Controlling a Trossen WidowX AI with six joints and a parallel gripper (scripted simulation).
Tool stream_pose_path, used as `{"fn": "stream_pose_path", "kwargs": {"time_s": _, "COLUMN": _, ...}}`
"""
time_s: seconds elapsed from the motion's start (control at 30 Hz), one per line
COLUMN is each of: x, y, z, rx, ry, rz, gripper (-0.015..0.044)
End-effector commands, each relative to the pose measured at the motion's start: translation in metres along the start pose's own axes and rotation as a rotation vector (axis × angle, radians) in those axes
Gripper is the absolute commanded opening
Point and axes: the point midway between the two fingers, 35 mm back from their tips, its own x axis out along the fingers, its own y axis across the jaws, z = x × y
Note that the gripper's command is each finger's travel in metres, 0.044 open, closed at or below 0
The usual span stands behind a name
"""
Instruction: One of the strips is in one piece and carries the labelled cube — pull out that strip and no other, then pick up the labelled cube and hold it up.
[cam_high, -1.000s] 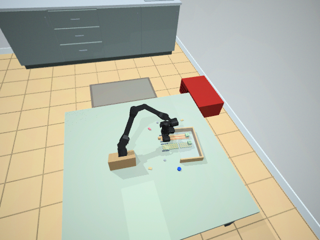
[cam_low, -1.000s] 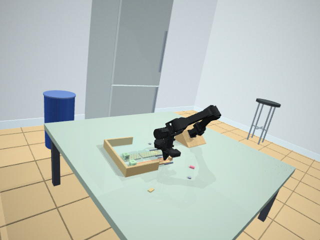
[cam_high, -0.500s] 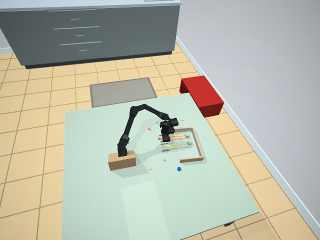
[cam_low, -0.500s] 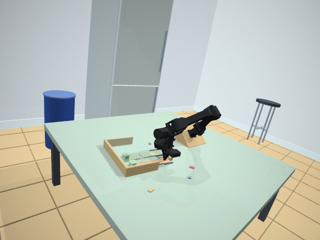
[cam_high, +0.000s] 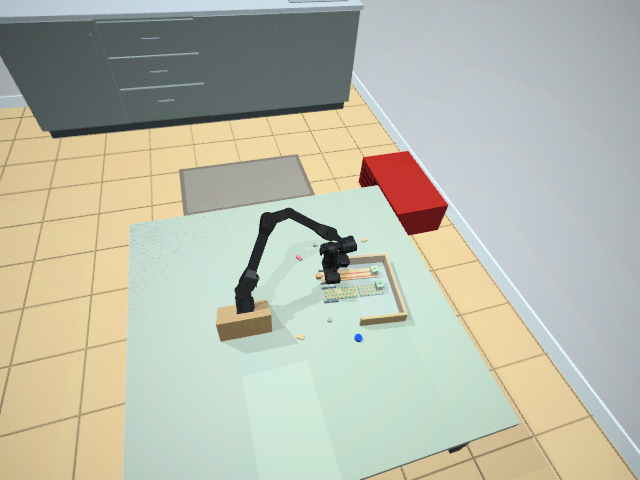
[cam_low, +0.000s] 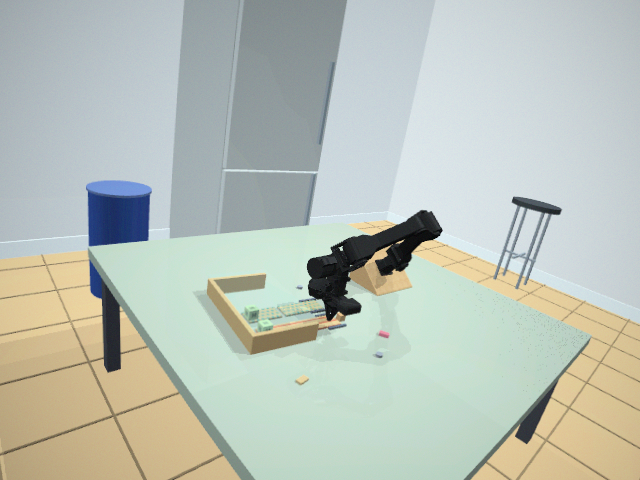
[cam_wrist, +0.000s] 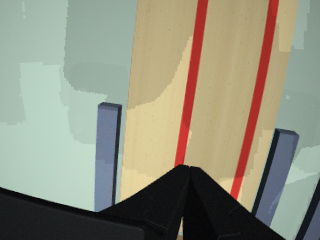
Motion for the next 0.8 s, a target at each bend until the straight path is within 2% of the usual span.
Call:
{"fn": "stream_pose_path", "kwargs": {"time_s": 0.0, "x": 0.0023, "y": -0.0004, "z": -0.0002, "rx": 0.002, "ry": 0.002, "rz": -0.004, "gripper": 0.0000}}
{"fn": "stream_pose_path", "kwargs": {"time_s": 0.77, "x": 0.0041, "y": -0.0003, "z": -0.0043, "rx": 0.002, "ry": 0.002, "rz": -0.003, "gripper": 0.0000}}
